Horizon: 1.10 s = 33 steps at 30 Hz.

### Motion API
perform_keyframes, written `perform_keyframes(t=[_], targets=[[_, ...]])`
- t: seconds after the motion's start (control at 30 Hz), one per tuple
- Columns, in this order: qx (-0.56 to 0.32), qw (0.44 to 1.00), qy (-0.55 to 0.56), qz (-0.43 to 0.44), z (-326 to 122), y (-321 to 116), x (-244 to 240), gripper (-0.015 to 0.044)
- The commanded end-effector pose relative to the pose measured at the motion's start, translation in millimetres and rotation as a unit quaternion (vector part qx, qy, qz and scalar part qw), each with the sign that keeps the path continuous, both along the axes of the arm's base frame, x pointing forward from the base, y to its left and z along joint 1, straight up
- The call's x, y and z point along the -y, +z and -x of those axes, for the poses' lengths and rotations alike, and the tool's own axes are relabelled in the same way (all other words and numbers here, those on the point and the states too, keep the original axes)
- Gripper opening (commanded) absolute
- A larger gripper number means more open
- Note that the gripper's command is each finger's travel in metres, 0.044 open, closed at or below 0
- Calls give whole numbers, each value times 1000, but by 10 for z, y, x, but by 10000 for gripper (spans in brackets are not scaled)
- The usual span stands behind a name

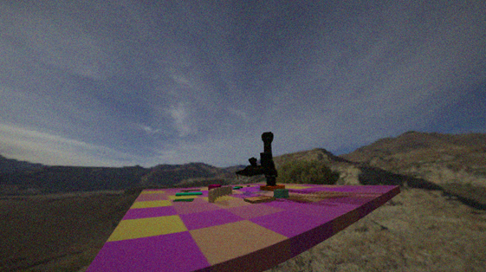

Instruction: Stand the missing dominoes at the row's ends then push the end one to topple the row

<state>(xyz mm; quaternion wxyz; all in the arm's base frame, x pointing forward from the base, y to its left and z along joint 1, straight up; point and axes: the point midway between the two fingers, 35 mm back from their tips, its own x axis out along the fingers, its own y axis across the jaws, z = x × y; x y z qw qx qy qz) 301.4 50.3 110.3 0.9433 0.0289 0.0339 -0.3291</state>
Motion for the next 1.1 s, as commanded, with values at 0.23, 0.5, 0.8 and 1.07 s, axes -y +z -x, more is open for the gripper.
perform_keyframes(t=[0.23, 0.5, 0.8, 1.07], targets=[[-1, 1000, 1, 0, -36, -259, -5, 107], [0, 1000, 1, -1, -40, -438, 8, 107], [0, 1000, 0, -3, -24, -635, 39, 107], [1, 1000, 0, -4, 9, -804, 79, 107]])
